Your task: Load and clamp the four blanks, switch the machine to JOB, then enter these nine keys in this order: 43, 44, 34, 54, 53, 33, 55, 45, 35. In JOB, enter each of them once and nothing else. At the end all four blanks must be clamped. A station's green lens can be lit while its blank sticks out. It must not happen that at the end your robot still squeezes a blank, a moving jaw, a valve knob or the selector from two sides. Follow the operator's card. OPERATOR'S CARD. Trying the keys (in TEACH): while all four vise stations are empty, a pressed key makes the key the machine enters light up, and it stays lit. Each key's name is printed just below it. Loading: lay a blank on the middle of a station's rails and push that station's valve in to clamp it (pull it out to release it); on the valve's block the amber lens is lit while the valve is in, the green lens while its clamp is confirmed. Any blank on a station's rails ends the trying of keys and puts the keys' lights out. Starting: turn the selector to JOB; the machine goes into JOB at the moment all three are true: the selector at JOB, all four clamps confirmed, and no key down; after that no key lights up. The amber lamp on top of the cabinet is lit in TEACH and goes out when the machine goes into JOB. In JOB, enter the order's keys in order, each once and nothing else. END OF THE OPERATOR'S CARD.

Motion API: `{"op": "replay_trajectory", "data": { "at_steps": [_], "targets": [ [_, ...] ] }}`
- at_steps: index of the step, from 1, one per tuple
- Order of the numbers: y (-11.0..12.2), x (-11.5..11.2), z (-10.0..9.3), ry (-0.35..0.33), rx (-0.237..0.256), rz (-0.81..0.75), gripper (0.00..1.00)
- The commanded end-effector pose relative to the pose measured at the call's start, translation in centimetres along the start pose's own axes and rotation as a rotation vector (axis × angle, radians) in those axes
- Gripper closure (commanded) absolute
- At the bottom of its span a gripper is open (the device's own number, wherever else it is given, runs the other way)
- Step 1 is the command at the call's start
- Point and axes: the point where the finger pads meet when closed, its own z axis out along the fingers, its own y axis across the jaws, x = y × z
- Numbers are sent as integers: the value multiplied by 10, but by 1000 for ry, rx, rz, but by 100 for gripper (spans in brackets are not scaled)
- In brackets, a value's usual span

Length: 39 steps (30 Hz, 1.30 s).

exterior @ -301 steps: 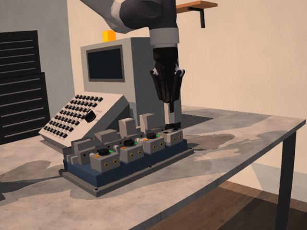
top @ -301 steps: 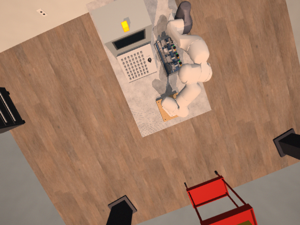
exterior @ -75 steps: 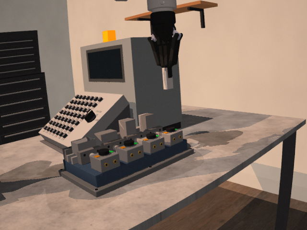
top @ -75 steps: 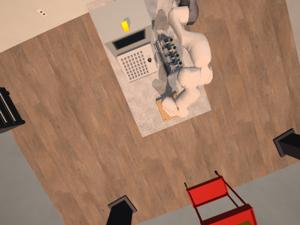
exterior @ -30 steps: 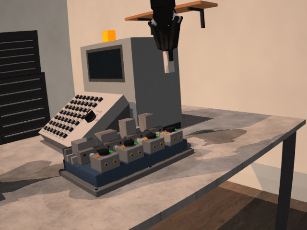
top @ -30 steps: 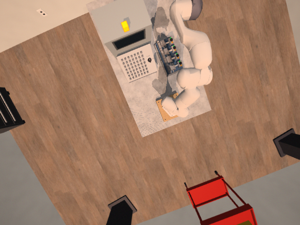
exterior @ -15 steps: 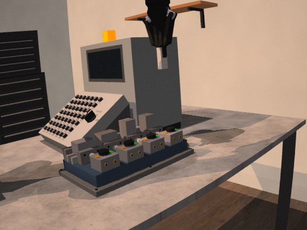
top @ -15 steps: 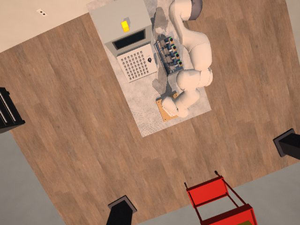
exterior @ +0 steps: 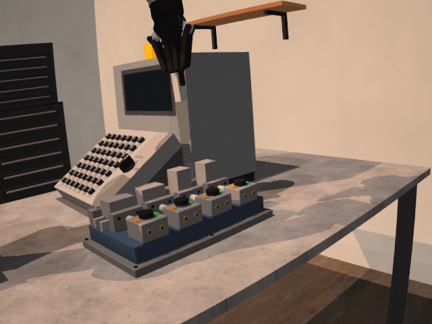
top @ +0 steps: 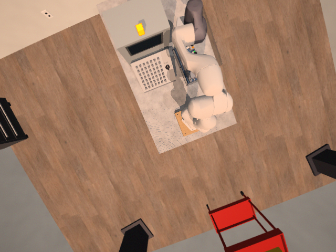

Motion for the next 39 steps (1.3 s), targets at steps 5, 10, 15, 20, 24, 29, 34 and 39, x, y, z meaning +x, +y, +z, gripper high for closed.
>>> {"op": "replay_trajectory", "data": {
  "at_steps": [5, 10, 15, 20, 24, 29, 34, 39],
  "targets": [
    [-40, 10, -10, 144, -59, -243, 100],
    [-128, 0, -20, 173, -128, -403, 100],
    [-217, -14, -27, 194, -206, -567, 100],
    [-313, -24, -38, 249, -286, -783, 100],
    [-354, -26, -44, 309, -332, -942, 100],
    [-362, -27, -45, 393, -378, -1138, 100],
    [-334, -30, -17, 471, -314, -920, 100],
    [-292, -34, 22, 479, -225, -588, 100]
  ]
}}
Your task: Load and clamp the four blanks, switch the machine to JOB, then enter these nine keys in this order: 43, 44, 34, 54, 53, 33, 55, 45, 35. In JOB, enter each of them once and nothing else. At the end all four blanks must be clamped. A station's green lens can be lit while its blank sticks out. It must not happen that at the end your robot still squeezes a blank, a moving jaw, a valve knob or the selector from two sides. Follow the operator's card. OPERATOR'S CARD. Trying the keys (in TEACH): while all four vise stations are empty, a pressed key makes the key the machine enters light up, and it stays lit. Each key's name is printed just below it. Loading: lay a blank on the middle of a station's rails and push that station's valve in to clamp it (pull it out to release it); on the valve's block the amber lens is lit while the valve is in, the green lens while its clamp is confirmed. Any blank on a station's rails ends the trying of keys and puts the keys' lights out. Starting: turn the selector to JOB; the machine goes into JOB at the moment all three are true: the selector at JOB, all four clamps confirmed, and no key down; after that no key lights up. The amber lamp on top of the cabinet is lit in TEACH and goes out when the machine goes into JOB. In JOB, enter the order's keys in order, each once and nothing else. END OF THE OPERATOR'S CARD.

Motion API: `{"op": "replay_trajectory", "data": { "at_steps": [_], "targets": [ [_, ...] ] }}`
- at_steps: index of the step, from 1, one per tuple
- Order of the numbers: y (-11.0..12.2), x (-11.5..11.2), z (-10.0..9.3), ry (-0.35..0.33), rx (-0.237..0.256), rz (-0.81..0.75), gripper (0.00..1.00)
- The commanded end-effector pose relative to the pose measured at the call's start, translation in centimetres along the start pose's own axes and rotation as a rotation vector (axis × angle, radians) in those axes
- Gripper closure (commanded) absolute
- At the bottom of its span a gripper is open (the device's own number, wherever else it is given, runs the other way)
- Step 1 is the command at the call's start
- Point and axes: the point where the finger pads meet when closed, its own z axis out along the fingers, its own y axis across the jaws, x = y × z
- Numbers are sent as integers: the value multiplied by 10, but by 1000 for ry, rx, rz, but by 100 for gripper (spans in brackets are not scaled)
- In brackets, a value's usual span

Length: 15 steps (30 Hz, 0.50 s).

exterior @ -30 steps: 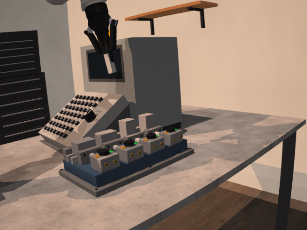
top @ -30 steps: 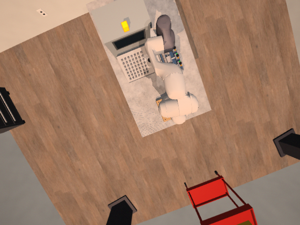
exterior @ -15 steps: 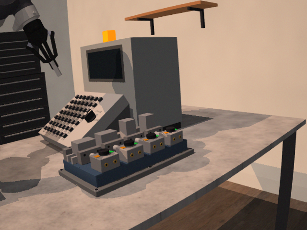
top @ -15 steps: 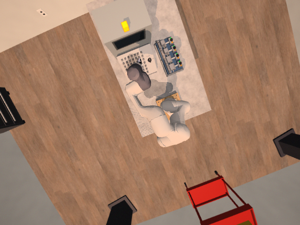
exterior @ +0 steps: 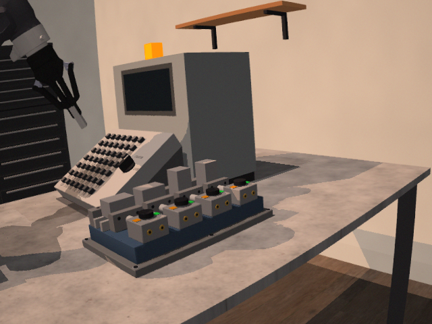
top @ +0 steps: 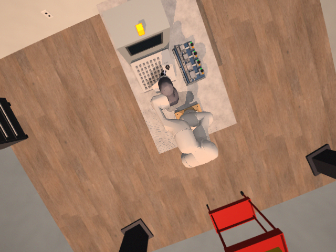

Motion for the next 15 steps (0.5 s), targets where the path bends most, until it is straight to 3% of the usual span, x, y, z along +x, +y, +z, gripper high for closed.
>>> {"op": "replay_trajectory", "data": {
  "at_steps": [1, 5, 10, 11, 15],
  "targets": [
    [25, -9, 27, 76, -26, 268, 100],
    [42, -56, 70, 51, 17, 481, 100],
    [47, -70, 83, 59, 46, 764, 100],
    [47, -70, 83, 66, 45, 814, 67],
    [47, -70, 83, 104, 19, 988, 67]
  ]
}}
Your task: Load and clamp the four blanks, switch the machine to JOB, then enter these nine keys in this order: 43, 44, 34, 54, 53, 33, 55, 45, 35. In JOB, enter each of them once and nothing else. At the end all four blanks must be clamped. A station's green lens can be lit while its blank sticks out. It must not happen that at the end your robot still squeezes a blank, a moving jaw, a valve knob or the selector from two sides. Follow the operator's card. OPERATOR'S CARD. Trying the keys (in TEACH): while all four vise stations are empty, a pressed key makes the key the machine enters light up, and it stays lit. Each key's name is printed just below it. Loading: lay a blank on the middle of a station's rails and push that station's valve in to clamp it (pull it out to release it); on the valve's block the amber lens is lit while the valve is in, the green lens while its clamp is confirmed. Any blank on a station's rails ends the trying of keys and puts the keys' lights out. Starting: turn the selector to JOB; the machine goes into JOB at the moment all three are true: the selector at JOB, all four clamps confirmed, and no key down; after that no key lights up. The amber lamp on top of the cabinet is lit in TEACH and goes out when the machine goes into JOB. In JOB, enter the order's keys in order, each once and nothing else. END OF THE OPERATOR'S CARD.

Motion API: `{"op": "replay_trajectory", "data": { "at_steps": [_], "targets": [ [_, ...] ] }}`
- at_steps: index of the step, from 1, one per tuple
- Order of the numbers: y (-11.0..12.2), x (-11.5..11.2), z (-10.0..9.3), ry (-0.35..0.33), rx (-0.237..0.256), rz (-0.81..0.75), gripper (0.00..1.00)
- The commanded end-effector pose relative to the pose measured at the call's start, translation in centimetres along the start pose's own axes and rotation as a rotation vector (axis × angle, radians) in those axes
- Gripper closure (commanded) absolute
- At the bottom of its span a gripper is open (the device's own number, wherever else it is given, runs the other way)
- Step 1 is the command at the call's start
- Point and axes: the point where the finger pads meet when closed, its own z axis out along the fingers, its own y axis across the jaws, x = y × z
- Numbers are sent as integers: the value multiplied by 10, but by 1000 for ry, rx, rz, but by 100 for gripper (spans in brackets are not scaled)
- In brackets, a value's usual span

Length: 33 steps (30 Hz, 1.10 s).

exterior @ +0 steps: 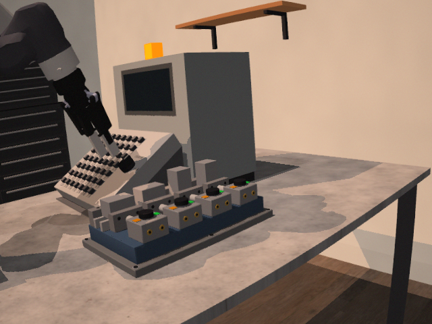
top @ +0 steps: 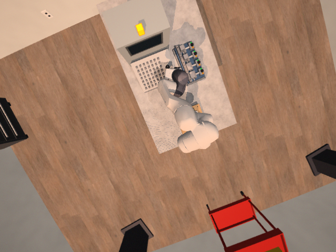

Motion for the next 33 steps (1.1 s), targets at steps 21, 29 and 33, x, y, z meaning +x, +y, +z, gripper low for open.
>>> {"op": "replay_trajectory", "data": {
  "at_steps": [21, 29, 33],
  "targets": [
    [7, 13, 0, 113, -55, 275, 67],
    [7, 13, 0, 113, -55, 275, 67],
    [7, 13, 0, 113, -55, 275, 67]
  ]
}}
